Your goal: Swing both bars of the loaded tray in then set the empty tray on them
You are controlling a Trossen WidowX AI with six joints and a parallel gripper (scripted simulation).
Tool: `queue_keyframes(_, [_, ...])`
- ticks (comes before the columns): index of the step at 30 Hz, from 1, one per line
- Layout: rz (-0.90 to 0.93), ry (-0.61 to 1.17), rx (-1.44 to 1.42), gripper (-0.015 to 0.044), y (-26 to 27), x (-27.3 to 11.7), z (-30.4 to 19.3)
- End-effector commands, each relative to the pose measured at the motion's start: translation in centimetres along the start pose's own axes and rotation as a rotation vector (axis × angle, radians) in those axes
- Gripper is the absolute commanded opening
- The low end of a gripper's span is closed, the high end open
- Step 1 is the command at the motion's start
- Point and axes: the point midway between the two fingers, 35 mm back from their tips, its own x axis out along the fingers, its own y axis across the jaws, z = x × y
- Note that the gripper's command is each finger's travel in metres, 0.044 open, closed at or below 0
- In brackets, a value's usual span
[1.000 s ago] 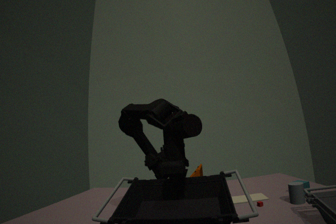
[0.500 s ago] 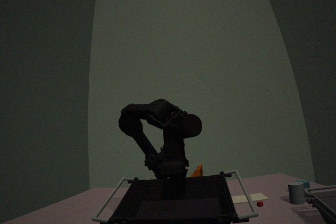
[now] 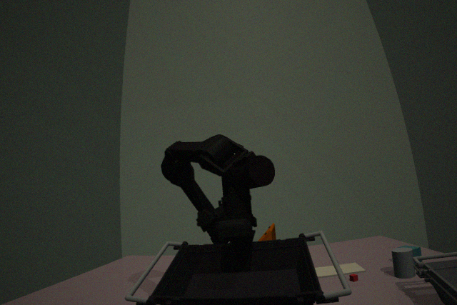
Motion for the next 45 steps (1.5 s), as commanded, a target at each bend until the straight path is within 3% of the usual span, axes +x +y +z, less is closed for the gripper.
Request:
queue_keyframes(1, [-0.019, -0.006, -0.003, 0.0, -0.3, 0.4, 0.2])
queue_keyframes(45, [-0.019, -0.006, -0.003, 0.0, -0.8, 1.1, 0.4])
